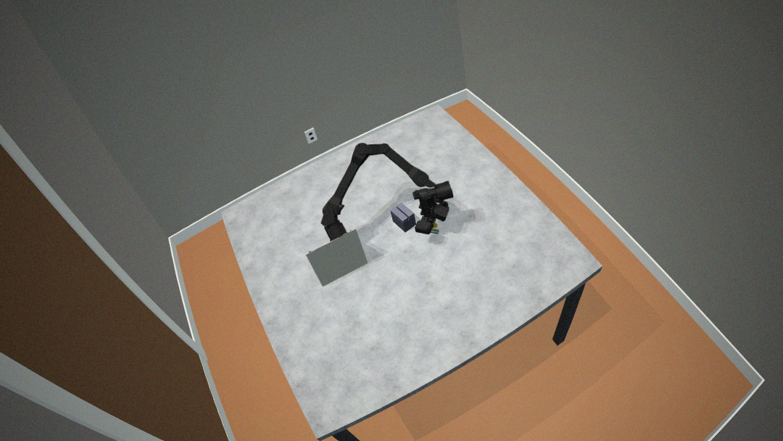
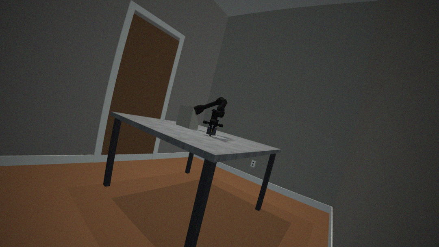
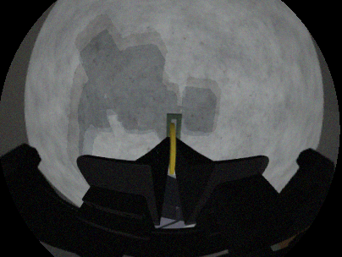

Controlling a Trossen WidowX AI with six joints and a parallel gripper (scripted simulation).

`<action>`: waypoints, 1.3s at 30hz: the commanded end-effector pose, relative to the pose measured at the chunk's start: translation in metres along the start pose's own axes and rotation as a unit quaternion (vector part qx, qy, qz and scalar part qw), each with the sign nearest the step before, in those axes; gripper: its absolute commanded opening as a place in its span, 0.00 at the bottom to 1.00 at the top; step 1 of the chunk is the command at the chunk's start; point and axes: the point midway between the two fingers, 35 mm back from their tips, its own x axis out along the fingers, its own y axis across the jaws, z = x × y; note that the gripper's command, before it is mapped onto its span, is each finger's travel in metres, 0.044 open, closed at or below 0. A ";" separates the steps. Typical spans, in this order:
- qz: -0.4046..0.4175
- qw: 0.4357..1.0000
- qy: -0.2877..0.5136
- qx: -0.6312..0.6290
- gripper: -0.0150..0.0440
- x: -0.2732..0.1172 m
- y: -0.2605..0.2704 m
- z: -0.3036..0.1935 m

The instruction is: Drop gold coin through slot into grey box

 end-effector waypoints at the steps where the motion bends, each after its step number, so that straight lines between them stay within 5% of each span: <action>1: -0.001 1.000 -0.004 -0.004 0.25 -0.012 0.001 0.002; 30: -0.013 1.000 0.013 -0.001 0.25 -0.076 -0.001 -0.005; 39: -0.015 0.991 0.011 0.136 0.25 -0.076 -0.004 -0.002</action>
